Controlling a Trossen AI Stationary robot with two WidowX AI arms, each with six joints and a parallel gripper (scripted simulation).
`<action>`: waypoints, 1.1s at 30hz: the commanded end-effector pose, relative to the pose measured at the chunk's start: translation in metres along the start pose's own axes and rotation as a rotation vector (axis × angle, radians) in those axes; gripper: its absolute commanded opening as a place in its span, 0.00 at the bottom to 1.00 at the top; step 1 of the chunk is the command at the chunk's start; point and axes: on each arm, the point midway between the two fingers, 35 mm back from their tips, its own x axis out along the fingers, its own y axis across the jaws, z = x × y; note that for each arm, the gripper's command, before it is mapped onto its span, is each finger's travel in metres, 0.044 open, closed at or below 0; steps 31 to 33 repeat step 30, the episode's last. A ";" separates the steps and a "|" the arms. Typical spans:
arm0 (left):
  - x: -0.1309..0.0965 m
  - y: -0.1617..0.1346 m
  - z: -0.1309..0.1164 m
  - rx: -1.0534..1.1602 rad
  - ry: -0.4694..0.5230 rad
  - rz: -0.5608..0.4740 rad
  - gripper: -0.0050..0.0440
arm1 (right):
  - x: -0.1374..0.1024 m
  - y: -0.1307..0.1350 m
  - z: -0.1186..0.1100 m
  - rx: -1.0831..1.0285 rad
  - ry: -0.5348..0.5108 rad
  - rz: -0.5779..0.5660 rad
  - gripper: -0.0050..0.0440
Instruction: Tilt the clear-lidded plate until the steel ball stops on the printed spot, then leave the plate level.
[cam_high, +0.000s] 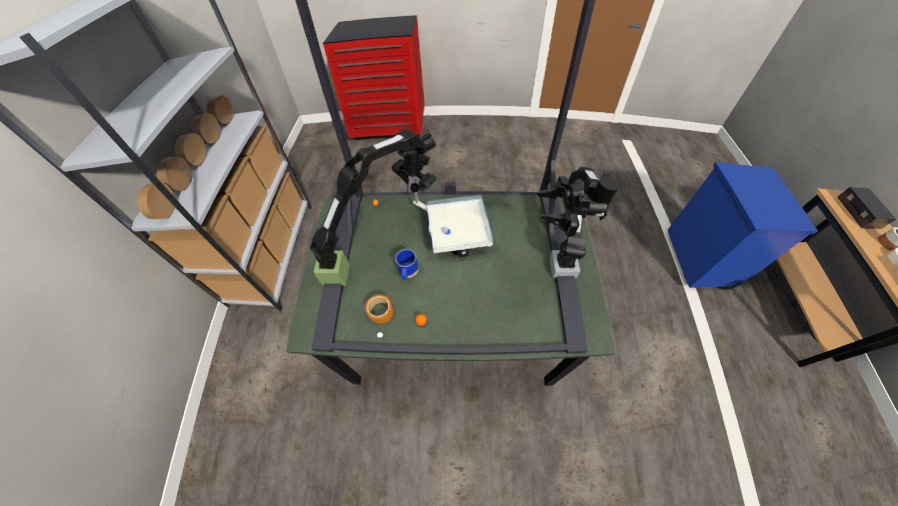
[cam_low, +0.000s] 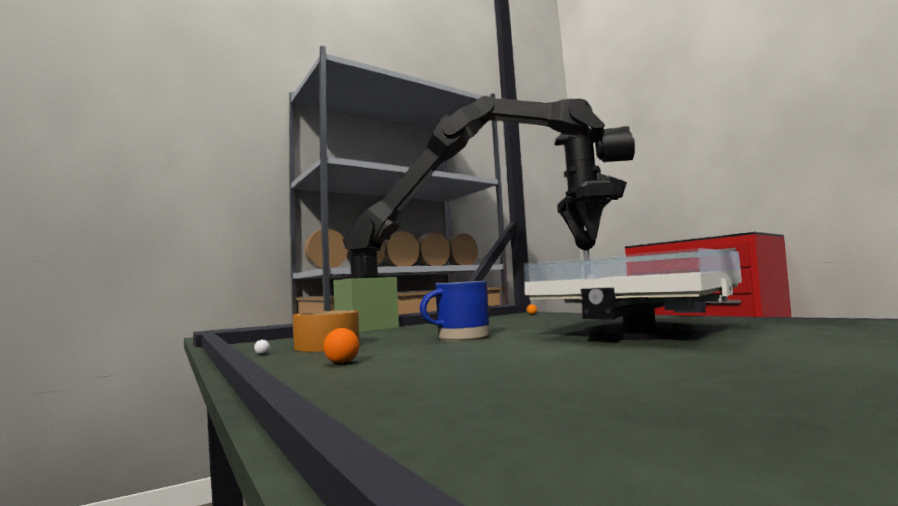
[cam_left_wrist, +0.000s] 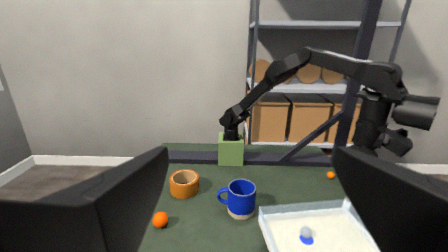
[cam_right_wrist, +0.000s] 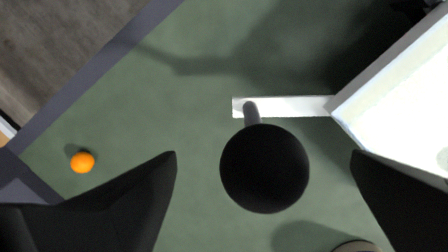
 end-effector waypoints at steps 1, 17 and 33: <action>0.000 -0.001 0.006 0.023 -0.003 0.000 0.92 | -0.021 0.001 0.005 -0.004 -0.058 -0.006 0.92; 0.000 -0.001 0.006 0.023 -0.003 0.000 0.92 | -0.021 0.001 0.005 -0.004 -0.058 -0.006 0.92; 0.000 -0.001 0.006 0.023 -0.003 0.000 0.92 | -0.021 0.001 0.005 -0.004 -0.058 -0.006 0.92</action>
